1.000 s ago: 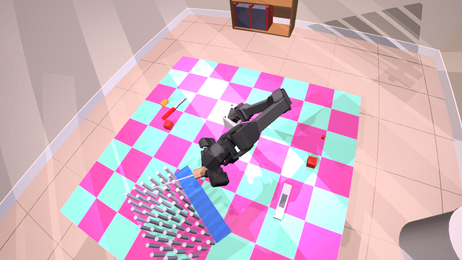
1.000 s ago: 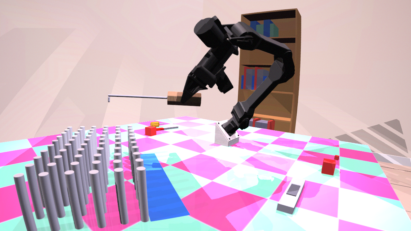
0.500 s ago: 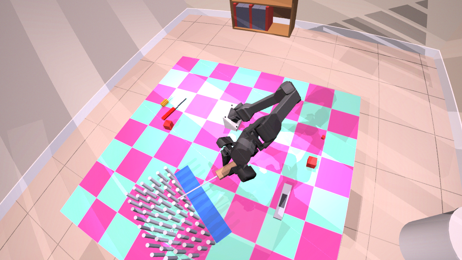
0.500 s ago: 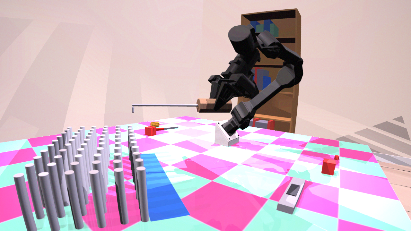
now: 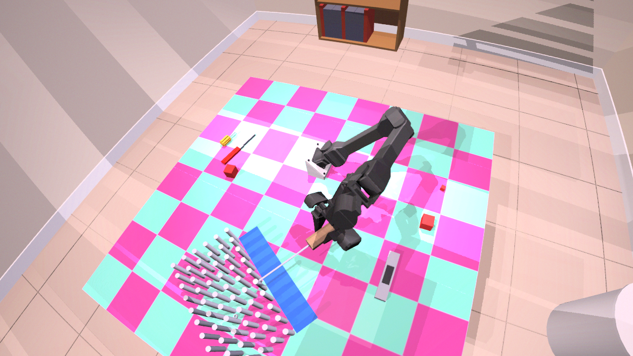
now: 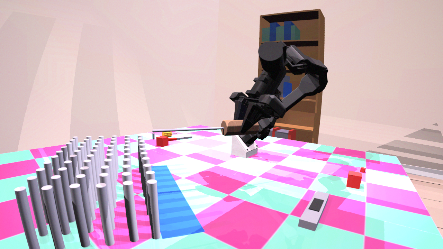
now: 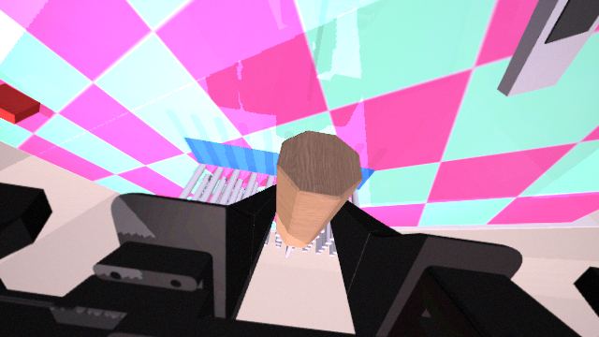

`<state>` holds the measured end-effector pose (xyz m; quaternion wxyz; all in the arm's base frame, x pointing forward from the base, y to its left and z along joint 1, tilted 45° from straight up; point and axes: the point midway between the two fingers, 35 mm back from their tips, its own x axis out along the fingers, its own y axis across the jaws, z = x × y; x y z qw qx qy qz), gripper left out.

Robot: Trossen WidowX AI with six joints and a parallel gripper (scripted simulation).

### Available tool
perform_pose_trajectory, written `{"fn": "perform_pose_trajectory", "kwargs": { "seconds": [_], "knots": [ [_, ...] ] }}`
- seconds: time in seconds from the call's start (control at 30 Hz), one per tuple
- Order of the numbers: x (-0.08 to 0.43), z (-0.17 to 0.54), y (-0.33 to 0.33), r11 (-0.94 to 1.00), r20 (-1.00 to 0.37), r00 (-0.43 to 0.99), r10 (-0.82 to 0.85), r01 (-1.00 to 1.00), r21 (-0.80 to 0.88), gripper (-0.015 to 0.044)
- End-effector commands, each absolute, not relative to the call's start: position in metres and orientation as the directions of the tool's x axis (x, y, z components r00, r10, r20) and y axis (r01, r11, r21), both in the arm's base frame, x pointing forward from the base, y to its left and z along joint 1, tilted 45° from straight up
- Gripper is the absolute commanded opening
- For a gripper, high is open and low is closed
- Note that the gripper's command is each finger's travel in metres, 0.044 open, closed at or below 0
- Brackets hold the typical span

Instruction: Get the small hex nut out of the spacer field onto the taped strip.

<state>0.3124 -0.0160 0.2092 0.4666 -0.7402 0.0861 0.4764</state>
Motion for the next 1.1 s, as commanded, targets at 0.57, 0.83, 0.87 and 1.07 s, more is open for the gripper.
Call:
{"fn": "perform_pose_trajectory", "kwargs": {
  "seconds": [0.57, 0.83, 0.87, 1.07],
  "knots": [
    [0.322, 0.13, 0.065, -0.54, -0.779, 0.544, 0.312, -0.573, -0.617, 0.0],
    [0.321, 0.121, 0.074, -0.536, -0.775, 0.548, 0.314, -0.572, -0.621, 0.0],
    [0.321, 0.121, 0.073, -0.536, -0.775, 0.548, 0.314, -0.572, -0.621, 0.0],
    [0.325, 0.119, 0.072, -0.536, -0.775, 0.548, 0.314, -0.572, -0.621, 0.0]
  ]
}}
